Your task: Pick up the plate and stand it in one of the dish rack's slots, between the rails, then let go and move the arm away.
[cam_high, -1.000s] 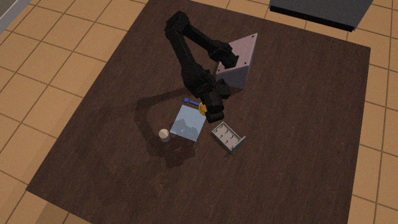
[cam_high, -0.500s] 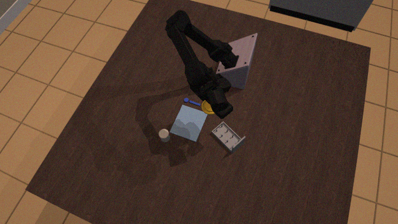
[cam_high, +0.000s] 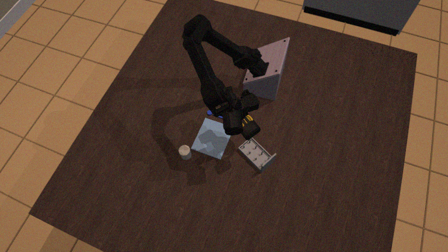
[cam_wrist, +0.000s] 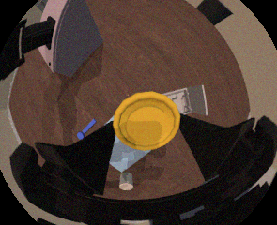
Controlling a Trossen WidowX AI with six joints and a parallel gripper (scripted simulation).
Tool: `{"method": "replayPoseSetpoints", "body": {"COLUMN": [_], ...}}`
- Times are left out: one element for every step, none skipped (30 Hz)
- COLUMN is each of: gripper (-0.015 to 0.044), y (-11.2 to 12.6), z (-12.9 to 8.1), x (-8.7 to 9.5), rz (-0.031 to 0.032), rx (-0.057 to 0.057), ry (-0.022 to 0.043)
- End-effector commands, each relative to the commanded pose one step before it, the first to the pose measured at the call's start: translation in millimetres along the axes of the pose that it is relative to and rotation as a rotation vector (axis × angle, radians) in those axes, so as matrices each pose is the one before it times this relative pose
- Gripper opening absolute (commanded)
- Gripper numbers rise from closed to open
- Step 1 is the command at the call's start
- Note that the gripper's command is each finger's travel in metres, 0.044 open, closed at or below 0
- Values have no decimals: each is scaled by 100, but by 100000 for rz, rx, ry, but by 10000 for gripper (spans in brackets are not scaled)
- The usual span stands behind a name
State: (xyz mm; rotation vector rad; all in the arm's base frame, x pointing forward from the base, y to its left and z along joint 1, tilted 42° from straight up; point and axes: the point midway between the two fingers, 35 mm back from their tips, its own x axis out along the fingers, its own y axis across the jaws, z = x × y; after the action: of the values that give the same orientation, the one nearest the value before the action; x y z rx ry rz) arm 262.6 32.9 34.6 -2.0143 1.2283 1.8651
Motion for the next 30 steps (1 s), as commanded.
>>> {"method": "replayPoseSetpoints", "body": {"gripper": [0, 0, 0, 0, 0, 0, 0, 0, 0, 0, 0, 0, 0, 0, 0, 0, 0, 0, 0, 0, 0, 0, 0, 0, 0, 0, 0, 0, 0, 0], "y": [25, -7, -5, -3, -1, 1, 2, 4, 6, 7, 8, 10, 11, 12, 13, 14, 15, 16, 16, 17, 17, 17, 18, 18, 18, 17, 17, 17, 16, 16], "z": [193, 10, 3, -4, -11, -17, -24, -30, -36, -42, -48, -53, -59, -64, -68, -73, -78, -82, -86, -89, -93, -96, -99, -102, -104, -106, -108, -110, -112, -113], "x": [1366, 334, 326, 317, 309, 300, 292, 283, 274, 264, 255, 246, 236, 226, 217, 207, 197, 187, 177, 167, 157, 147, 137, 126, 116, 106, 96, 85, 75, 65], "rz": [-4702, -1236, -1261, -1287, -1313, -1338, -1364, -1389, -1415, -1440, -1465, -1490, -1514, -1539, -1563, -1587, -1611, -1634, -1658, -1681, -1703, -1726, -1748, -1770, -1791, -1812, -1833, -1853, -1873, -1893], "rx": [5376, 1437, 1435, 1433, 1429, 1425, 1420, 1415, 1409, 1402, 1395, 1387, 1378, 1369, 1359, 1348, 1337, 1325, 1313, 1299, 1286, 1271, 1256, 1240, 1223, 1207, 1189, 1171, 1152, 1133], "ry": [-8379, -2020, -1995, -1970, -1946, -1921, -1896, -1871, -1846, -1821, -1796, -1771, -1746, -1721, -1696, -1671, -1646, -1621, -1596, -1571, -1546, -1521, -1496, -1471, -1447, -1422, -1398, -1373, -1349, -1325]}}
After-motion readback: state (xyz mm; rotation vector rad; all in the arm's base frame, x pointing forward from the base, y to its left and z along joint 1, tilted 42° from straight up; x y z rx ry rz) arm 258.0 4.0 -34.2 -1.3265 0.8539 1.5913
